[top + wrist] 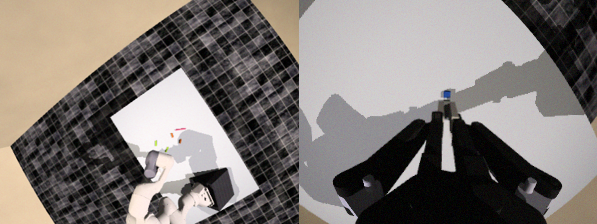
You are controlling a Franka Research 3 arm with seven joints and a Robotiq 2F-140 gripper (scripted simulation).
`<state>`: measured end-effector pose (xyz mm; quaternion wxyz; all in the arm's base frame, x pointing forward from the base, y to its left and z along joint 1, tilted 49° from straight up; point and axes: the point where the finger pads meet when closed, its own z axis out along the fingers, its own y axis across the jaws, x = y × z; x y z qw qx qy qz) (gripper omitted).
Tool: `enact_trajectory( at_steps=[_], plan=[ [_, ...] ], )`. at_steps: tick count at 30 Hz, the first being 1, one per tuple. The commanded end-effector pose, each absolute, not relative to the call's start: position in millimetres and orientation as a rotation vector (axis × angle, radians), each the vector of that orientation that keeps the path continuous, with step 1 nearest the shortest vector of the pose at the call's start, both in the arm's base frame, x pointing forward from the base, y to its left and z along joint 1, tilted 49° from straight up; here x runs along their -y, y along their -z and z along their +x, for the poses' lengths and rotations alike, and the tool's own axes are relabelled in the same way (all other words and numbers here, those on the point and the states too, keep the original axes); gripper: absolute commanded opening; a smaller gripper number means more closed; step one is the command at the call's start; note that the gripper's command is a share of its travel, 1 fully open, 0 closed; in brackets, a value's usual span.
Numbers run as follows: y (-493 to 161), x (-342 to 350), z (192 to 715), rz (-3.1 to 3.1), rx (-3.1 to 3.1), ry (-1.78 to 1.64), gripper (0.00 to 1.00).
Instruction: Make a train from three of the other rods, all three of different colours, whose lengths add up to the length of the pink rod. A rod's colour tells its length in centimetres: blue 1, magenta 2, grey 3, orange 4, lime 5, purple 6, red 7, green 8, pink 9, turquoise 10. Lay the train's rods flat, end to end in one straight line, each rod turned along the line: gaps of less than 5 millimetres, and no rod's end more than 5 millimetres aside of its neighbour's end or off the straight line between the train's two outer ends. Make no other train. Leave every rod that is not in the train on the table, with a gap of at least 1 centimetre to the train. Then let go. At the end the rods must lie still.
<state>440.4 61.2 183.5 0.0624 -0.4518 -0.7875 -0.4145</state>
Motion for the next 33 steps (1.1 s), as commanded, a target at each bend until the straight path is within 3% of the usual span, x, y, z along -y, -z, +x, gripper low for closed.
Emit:
enact_trajectory(
  at_steps=[1, 33],
  plan=[
    [-182.4, -60.4, 441.5, -1.362, 2.389, 1.254, 0.03],
    [-175.6, -67.7, 444.3, -1.362, 2.389, 1.254, 0.03]
  ],
)
